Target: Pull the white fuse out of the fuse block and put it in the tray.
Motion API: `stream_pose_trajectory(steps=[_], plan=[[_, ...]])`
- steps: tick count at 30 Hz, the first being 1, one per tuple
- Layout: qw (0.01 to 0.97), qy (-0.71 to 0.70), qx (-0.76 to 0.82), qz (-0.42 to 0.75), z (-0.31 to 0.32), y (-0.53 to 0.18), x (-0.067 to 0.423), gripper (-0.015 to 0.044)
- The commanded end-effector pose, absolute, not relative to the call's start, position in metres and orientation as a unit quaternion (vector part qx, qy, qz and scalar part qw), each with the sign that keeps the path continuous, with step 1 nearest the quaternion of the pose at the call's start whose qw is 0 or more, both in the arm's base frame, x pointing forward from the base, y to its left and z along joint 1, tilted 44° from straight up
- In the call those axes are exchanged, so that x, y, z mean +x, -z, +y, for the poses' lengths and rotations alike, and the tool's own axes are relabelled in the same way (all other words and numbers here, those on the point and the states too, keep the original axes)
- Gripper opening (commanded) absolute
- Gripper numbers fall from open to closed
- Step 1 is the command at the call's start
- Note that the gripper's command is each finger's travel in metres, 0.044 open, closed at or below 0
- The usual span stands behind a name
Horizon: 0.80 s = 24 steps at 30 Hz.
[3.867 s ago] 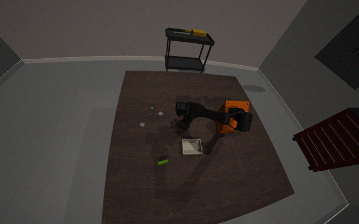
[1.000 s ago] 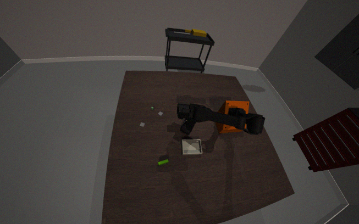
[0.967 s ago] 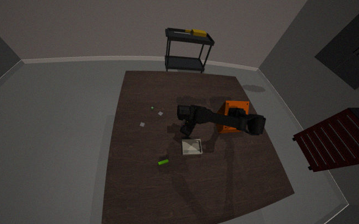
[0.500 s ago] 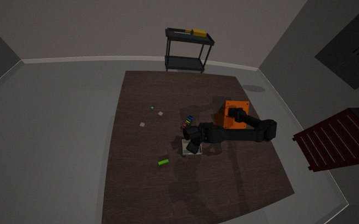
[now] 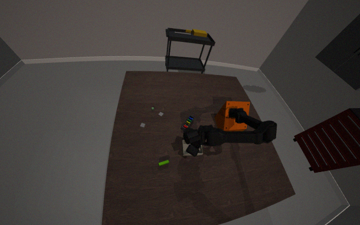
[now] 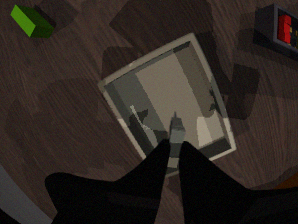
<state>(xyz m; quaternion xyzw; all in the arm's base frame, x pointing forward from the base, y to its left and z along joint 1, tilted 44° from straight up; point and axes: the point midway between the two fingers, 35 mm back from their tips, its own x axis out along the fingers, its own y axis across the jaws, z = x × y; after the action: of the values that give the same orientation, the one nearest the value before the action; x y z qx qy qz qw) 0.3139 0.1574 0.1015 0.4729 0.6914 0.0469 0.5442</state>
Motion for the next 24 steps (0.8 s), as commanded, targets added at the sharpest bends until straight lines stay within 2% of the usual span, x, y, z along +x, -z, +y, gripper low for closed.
stream_pose_trajectory(steps=[1,14,24], plan=[[0.542,-0.044,0.472,0.694,0.162,-0.095,0.312,0.0000],[0.542,-0.044,0.472,0.694,0.174,-0.083,0.312,0.0000],[0.543,-0.047,0.473,0.692,0.173,-0.087,0.314,0.0262]])
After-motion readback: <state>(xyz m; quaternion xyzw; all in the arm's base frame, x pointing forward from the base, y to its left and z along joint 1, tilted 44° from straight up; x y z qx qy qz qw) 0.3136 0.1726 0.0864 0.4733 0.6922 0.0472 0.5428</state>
